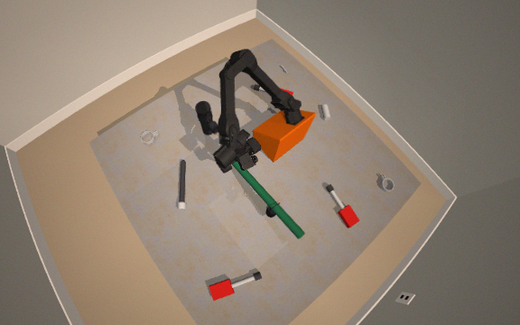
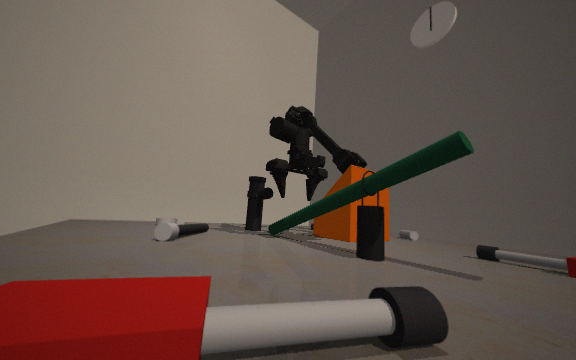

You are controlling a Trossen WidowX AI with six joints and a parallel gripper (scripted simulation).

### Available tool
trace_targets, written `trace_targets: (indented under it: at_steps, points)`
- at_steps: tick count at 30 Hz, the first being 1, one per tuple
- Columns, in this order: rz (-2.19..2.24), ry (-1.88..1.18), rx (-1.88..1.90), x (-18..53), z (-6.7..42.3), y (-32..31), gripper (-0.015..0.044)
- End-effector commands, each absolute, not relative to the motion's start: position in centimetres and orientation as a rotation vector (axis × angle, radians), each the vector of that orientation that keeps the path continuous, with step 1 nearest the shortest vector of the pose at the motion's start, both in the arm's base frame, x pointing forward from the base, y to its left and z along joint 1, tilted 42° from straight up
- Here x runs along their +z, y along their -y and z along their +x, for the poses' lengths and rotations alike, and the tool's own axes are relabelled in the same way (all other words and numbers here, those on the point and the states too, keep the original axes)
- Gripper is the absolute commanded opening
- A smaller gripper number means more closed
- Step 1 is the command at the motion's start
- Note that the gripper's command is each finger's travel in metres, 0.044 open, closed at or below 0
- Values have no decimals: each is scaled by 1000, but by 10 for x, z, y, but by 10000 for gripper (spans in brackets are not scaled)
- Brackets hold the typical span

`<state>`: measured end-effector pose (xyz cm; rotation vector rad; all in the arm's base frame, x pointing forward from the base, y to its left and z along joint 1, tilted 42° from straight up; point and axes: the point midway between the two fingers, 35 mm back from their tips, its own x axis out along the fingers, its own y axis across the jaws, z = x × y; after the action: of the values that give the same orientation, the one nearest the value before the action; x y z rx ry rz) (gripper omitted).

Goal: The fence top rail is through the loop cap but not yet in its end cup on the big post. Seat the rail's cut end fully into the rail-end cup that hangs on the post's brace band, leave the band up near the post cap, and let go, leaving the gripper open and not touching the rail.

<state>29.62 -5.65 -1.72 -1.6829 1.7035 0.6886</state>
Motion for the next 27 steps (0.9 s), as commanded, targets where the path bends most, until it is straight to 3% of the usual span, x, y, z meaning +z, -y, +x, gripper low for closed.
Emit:
trace_targets:
  at_steps: [1, 27]
  points:
    - [-1689, -1711, 697, -24, 294, 62, 440]
    - [-1688, -1712, 697, -56, 296, 90, 440]
